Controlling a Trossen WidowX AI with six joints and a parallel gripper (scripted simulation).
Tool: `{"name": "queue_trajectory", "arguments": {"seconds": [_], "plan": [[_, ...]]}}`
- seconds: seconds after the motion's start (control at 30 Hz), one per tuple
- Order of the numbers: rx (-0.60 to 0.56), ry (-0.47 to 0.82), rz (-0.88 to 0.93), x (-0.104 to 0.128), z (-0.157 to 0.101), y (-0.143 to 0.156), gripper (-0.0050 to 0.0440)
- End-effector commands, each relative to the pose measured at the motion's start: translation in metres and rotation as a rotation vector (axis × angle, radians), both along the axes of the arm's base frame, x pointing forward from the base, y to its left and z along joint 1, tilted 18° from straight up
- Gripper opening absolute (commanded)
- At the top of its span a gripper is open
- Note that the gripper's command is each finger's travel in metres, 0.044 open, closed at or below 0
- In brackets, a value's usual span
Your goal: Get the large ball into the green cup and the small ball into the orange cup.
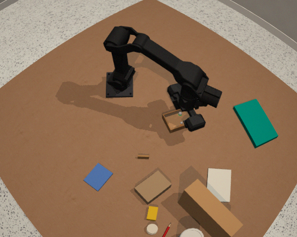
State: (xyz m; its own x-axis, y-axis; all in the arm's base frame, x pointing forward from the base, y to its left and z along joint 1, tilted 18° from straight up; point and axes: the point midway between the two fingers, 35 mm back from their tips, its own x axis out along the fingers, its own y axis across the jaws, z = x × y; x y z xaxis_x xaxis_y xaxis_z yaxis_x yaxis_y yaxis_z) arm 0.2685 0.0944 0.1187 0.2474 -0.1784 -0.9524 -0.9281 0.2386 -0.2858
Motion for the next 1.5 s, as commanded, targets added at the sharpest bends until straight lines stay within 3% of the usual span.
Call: {"name": "queue_trajectory", "arguments": {"seconds": [0.0,1.47], "plan": [[0.011,-0.012,0.010,-0.0013,0.0001,0.0001,0.0000],[0.010,0.005,0.006,-0.0008,0.0001,0.0002,0.0000]]}}
